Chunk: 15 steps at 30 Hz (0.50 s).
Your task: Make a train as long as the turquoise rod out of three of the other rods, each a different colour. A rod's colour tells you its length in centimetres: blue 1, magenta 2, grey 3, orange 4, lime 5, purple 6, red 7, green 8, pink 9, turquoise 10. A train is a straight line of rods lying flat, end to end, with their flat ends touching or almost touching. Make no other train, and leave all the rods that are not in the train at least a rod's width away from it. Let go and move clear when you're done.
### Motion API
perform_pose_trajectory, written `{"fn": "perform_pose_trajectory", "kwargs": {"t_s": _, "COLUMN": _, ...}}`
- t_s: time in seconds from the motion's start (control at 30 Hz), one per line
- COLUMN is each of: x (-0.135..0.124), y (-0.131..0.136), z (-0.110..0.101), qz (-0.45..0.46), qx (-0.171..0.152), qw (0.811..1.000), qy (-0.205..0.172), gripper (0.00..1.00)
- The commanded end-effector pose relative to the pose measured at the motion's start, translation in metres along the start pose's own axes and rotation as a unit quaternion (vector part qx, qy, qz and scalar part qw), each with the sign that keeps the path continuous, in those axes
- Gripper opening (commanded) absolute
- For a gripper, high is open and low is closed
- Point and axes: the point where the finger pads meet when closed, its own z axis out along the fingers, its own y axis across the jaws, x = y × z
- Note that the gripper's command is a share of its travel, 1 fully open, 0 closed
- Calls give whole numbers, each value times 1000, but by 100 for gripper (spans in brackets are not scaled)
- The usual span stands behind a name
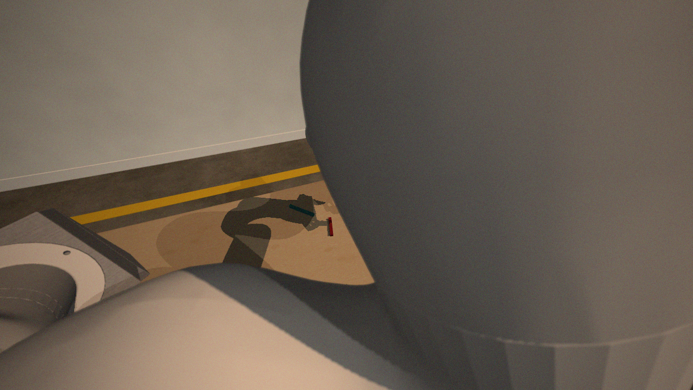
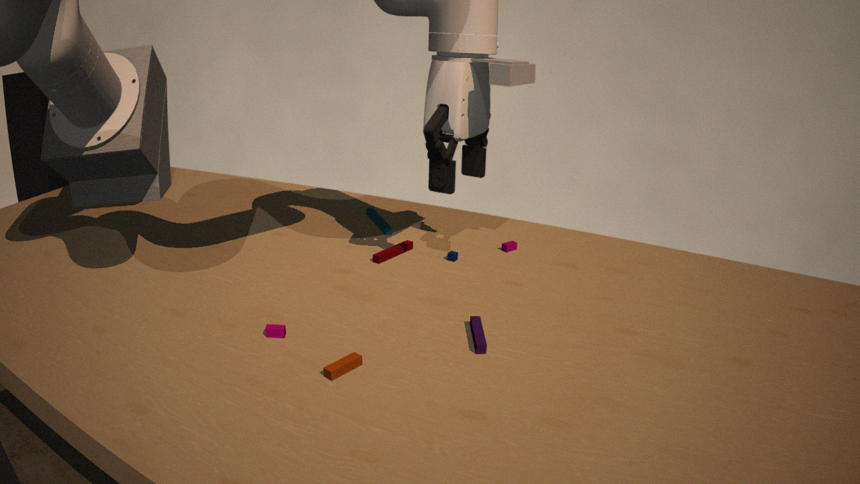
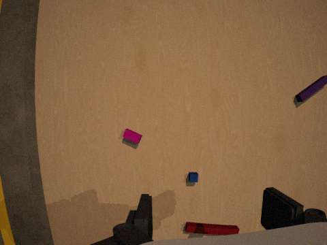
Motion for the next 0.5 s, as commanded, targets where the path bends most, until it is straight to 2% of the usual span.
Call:
{"fn": "perform_pose_trajectory", "kwargs": {"t_s": 0.0, "x": 7, "y": -8, "z": 2, "qz": -59, "qx": 0, "qw": 998, "qy": 0, "gripper": 100}}
{"fn": "perform_pose_trajectory", "kwargs": {"t_s": 0.3, "x": 24, "y": -32, "z": 9, "qz": -231, "qx": 0, "qw": 973, "qy": 0, "gripper": 100}}
{"fn": "perform_pose_trajectory", "kwargs": {"t_s": 0.37, "x": 24, "y": -32, "z": 9, "qz": -231, "qx": 0, "qw": 973, "qy": 0, "gripper": 100}}
{"fn": "perform_pose_trajectory", "kwargs": {"t_s": 0.43, "x": 30, "y": -41, "z": 11, "qz": -295, "qx": 0, "qw": 956, "qy": 0, "gripper": 100}}
{"fn": "perform_pose_trajectory", "kwargs": {"t_s": 0.47, "x": 31, "y": -42, "z": 12, "qz": -304, "qx": 0, "qw": 953, "qy": 0, "gripper": 100}}
